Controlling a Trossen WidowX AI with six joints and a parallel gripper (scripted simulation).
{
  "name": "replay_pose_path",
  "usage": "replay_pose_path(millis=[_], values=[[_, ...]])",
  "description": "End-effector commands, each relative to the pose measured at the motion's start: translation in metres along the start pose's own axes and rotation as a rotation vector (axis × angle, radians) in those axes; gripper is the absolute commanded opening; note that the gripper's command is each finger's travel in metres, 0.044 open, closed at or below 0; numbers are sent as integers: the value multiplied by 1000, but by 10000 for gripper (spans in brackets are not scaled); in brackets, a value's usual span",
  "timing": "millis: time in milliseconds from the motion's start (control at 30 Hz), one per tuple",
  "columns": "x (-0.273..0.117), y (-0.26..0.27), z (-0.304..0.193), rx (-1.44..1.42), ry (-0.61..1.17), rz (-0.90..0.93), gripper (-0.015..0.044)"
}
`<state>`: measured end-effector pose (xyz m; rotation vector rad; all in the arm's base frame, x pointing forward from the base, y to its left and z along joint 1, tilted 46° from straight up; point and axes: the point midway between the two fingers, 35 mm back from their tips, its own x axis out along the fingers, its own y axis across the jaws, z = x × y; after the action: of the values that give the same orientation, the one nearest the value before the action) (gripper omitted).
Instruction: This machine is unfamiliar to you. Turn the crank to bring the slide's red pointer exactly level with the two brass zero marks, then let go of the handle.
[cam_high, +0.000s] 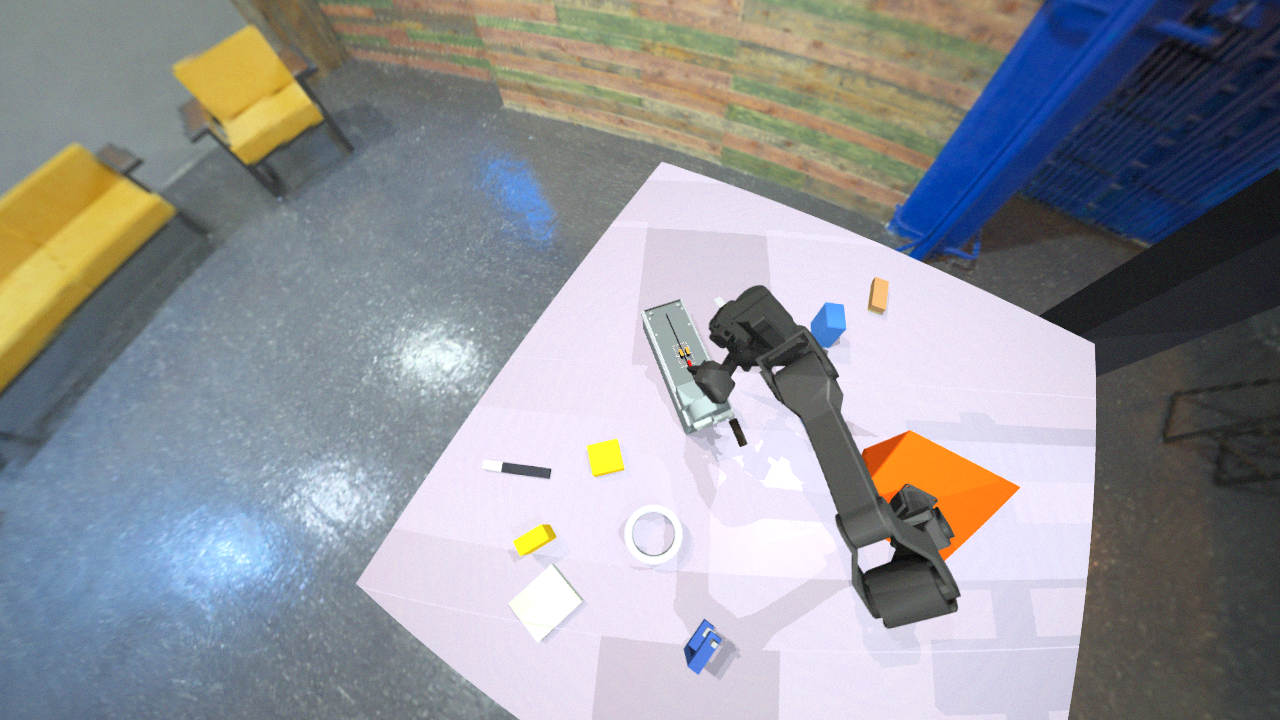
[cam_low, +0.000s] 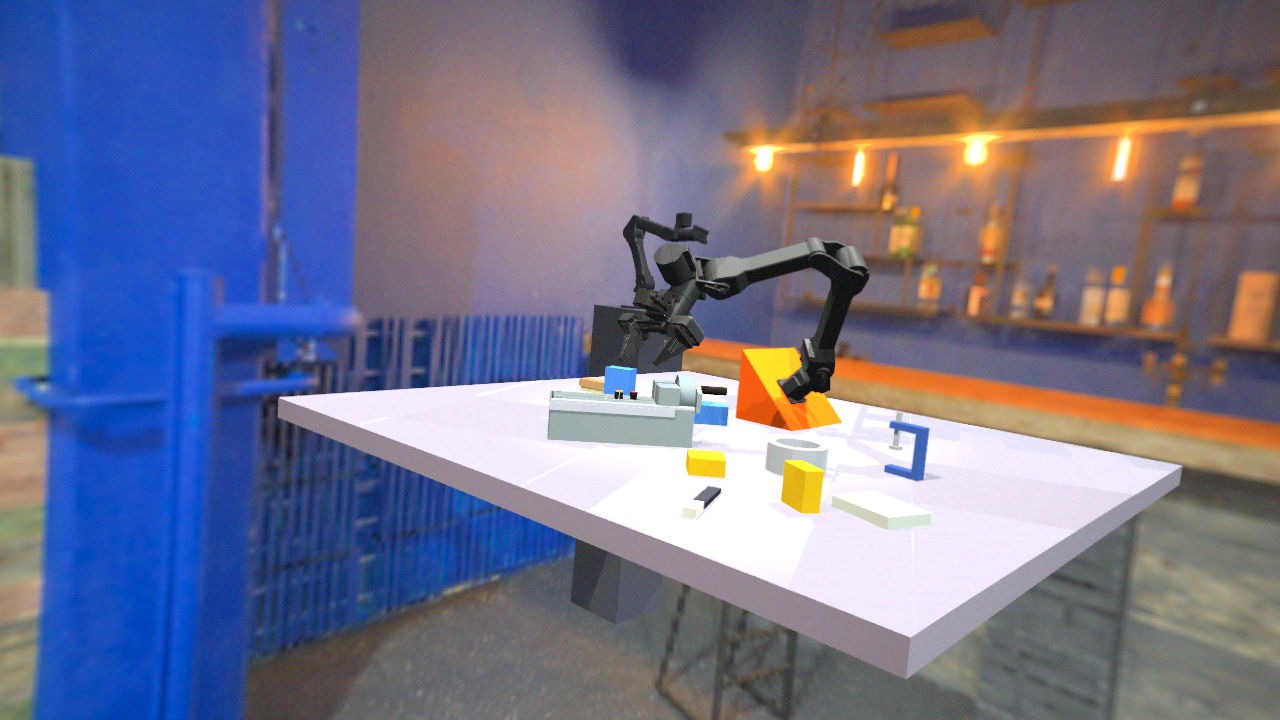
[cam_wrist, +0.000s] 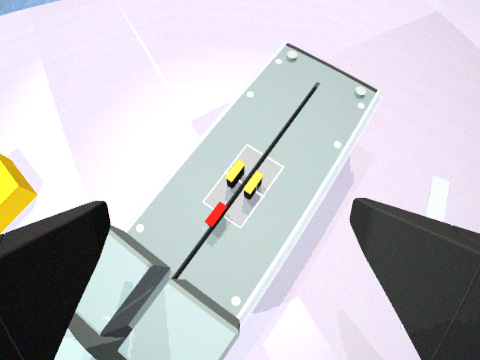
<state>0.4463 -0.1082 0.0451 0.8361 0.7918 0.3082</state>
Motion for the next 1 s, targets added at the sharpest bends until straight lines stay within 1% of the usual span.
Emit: replay_pose_path(millis=[0,100,333,400,500,967], values=[[0,-1,0,4,-3,-5,440],[-3,-1,3,4,-2,-6,440],[-33,2,30,-1,-1,-4,440],[-37,3,33,-1,0,-3,440],[-39,9,30,23,4,-28,440],[-69,58,-6,242,2,-266,440]])
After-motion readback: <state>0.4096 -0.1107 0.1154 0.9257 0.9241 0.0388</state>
